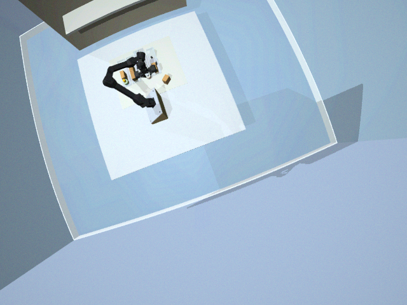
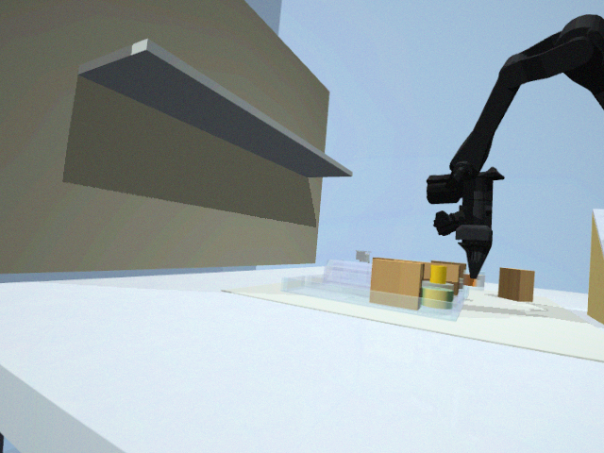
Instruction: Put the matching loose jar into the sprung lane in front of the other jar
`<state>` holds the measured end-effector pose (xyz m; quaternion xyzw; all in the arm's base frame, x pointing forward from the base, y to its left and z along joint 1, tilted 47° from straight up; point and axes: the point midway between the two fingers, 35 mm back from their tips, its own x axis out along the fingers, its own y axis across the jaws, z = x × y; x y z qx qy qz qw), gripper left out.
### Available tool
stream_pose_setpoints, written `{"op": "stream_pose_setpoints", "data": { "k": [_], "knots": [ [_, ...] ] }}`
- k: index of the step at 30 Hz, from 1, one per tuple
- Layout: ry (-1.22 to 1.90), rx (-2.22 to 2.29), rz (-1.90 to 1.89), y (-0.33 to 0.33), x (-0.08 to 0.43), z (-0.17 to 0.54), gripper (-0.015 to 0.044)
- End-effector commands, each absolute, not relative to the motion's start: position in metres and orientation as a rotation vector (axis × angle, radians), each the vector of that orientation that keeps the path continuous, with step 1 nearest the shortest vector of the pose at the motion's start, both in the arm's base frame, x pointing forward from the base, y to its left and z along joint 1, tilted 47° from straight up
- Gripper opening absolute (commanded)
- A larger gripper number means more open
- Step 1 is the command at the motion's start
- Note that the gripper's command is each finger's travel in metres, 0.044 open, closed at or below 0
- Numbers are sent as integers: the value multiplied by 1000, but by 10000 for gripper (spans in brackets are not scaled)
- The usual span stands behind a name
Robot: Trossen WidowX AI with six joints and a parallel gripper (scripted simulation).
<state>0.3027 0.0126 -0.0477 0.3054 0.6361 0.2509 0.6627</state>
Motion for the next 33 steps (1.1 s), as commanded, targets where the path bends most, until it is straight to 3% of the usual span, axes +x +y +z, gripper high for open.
{"op": "stream_pose_setpoints", "data": {
  "k": [1,33],
  "knots": [
    [1419,685,568,11,311,-46,0],
    [1418,685,568,10,323,-46,0]
  ]
}}
